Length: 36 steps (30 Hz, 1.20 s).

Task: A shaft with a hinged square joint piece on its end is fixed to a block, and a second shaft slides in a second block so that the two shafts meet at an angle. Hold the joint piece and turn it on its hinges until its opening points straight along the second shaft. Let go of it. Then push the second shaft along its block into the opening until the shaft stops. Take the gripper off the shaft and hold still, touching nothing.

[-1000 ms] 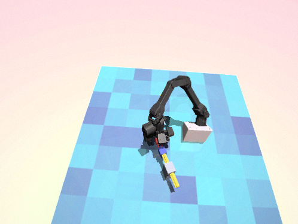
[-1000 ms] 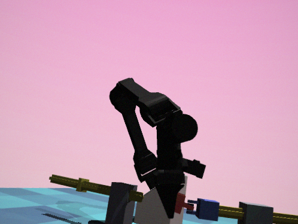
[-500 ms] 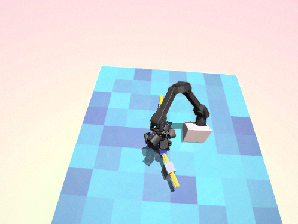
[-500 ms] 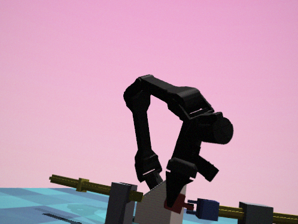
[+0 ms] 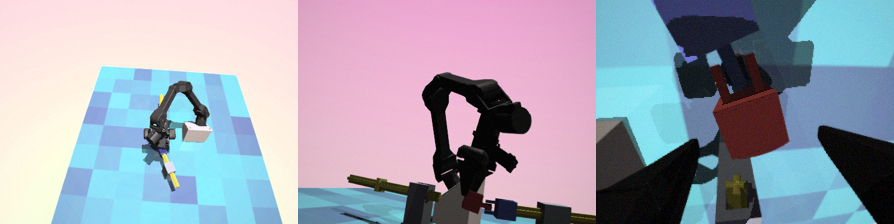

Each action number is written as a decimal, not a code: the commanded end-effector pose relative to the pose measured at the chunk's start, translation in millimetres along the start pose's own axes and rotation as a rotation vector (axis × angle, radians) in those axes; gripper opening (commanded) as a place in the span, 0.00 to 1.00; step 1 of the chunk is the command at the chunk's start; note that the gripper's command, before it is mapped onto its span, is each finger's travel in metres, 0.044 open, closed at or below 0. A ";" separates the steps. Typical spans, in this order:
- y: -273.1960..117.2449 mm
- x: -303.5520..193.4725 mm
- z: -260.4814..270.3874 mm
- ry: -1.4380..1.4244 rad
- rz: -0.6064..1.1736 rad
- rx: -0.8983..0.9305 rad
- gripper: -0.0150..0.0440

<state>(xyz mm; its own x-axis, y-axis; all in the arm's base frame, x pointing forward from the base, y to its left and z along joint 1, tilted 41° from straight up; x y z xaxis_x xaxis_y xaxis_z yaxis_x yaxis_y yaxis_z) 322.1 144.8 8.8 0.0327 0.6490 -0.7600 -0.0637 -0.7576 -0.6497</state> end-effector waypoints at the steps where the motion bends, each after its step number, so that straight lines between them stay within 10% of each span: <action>1: -14.0 -4.1 -3.1 0.129 -0.026 0.002 1.00; 36: -111.4 -41.1 -1.2 1.143 -0.152 0.107 1.00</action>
<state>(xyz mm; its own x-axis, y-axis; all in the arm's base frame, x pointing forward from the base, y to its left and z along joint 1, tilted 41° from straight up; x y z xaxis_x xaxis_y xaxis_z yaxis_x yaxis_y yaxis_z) 329.1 201.7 109.7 0.9160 0.2717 -0.2952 -0.0584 -0.6378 -0.7680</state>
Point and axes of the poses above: the point midway between the two fingers, 35 mm back from their tips, its own y axis out along the fingers, its own z axis across the jaws, x = y × z, the point moved 8 cm from there along -y, back along the fingers, and after that the axes turned 2 degrees about -y, right-handed, at the moved point
